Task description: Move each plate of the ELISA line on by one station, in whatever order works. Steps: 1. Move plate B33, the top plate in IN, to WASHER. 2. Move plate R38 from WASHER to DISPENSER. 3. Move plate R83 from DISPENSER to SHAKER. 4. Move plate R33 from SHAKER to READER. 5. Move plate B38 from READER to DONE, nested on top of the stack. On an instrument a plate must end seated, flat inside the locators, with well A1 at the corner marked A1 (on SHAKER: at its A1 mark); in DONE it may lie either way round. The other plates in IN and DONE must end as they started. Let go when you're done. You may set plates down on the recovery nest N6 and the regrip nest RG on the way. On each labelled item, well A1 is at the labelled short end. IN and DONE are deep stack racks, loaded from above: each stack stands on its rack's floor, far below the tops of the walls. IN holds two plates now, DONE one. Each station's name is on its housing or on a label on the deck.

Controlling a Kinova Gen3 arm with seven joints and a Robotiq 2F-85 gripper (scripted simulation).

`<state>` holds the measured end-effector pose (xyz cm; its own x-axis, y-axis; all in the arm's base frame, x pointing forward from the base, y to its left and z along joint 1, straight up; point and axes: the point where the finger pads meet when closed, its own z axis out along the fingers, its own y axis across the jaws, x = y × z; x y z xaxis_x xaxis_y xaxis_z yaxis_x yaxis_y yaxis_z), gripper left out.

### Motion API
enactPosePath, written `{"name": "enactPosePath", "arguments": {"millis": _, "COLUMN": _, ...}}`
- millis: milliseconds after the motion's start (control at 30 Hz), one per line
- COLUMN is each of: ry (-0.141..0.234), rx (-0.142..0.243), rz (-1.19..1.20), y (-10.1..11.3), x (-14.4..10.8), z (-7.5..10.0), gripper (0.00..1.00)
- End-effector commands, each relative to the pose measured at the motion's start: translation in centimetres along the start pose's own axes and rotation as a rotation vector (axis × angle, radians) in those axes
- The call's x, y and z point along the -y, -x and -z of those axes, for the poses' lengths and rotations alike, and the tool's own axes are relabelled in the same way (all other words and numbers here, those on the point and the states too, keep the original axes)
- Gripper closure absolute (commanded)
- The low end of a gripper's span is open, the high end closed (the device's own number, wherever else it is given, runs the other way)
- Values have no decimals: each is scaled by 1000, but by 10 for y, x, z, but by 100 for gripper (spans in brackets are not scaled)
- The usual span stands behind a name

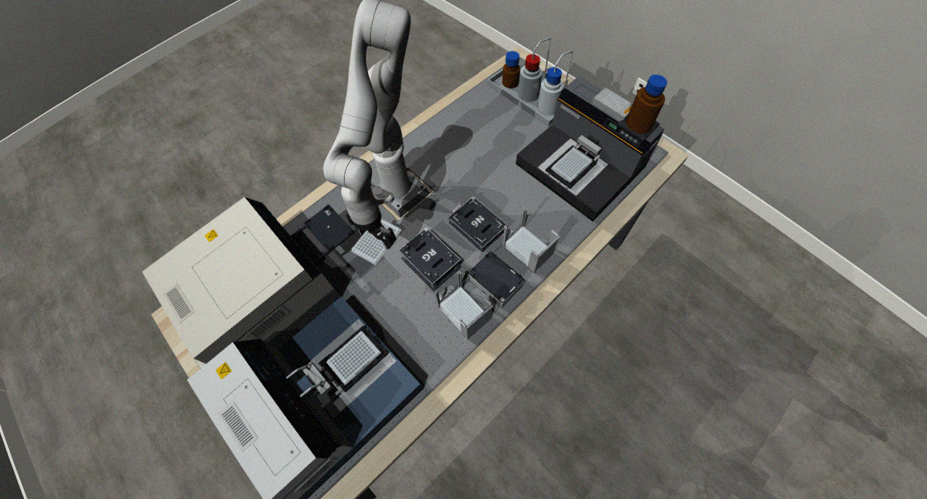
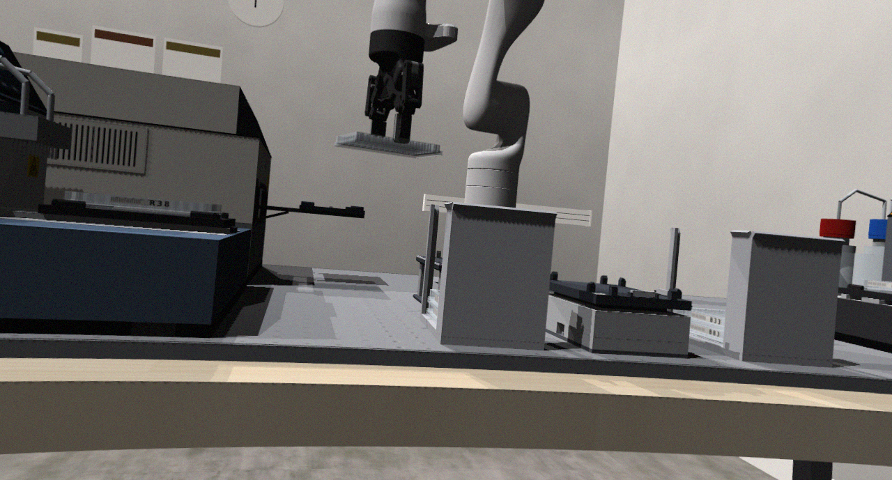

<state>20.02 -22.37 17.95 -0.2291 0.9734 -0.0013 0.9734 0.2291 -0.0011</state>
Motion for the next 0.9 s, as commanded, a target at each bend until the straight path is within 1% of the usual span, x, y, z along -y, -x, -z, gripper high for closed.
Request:
{"name": "enactPosePath", "arguments": {"millis": 0, "ry": 2, "rx": -1, "rz": 48, "y": 5, "x": 11, "z": 0, "gripper": 6}}
{"name": "enactPosePath", "arguments": {"millis": 167, "ry": 2, "rx": -1, "rz": 106, "y": 12, "x": 26, "z": 0, "gripper": 6}}
{"name": "enactPosePath", "arguments": {"millis": 233, "ry": 2, "rx": -1, "rz": 106, "y": 12, "x": 26, "z": 0, "gripper": 6}}
{"name": "enactPosePath", "arguments": {"millis": 333, "ry": 2, "rx": -1, "rz": 141, "y": 16, "x": 34, "z": 0, "gripper": 6}}
{"name": "enactPosePath", "arguments": {"millis": 600, "ry": 2, "rx": -1, "rz": 235, "y": 16, "x": 34, "z": 0, "gripper": 6}}
{"name": "enactPosePath", "arguments": {"millis": 733, "ry": 2, "rx": -1, "rz": 281, "y": 15, "x": 48, "z": 0, "gripper": 6}}
{"name": "enactPosePath", "arguments": {"millis": 800, "ry": 2, "rx": -1, "rz": 281, "y": 15, "x": 48, "z": 0, "gripper": 6}}
{"name": "enactPosePath", "arguments": {"millis": 867, "ry": 2, "rx": -1, "rz": 305, "y": 15, "x": 54, "z": 0, "gripper": 6}}
